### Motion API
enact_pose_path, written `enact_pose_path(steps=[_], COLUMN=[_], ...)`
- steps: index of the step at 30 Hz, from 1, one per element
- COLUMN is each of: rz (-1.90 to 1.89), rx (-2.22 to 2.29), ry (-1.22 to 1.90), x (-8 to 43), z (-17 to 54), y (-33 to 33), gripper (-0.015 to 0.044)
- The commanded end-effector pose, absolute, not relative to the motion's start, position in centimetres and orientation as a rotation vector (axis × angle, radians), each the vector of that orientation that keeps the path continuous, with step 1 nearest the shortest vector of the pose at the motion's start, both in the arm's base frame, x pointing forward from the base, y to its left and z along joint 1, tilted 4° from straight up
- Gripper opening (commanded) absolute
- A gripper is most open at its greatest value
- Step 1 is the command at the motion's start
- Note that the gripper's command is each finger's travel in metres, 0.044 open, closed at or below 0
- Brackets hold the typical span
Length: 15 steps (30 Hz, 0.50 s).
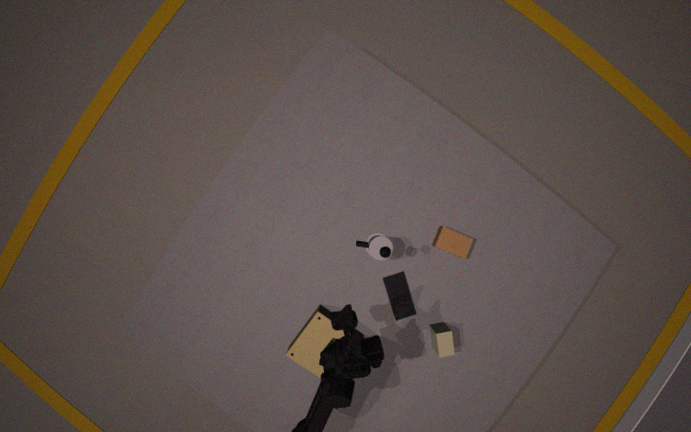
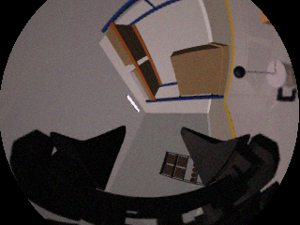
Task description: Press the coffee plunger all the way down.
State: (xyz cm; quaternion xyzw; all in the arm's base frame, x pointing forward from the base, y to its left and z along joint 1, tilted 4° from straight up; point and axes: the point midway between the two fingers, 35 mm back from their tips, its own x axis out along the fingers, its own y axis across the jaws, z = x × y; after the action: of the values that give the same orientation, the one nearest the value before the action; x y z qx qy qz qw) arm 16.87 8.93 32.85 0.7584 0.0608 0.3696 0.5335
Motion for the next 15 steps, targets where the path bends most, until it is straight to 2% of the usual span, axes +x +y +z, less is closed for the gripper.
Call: enact_pose_path(steps=[1, 6, 15], rz=[0.876, 0.696, 0.302], rx=[1.801, 1.59, 0.747], ry=[0.145, 0.116, 0.257], x=[16.9, 19.5, 26.2], z=[32.8, 32.8, 30.0], y=[9.0, 9.1, 9.5], gripper=[0.0426, 0.044, 0.044])
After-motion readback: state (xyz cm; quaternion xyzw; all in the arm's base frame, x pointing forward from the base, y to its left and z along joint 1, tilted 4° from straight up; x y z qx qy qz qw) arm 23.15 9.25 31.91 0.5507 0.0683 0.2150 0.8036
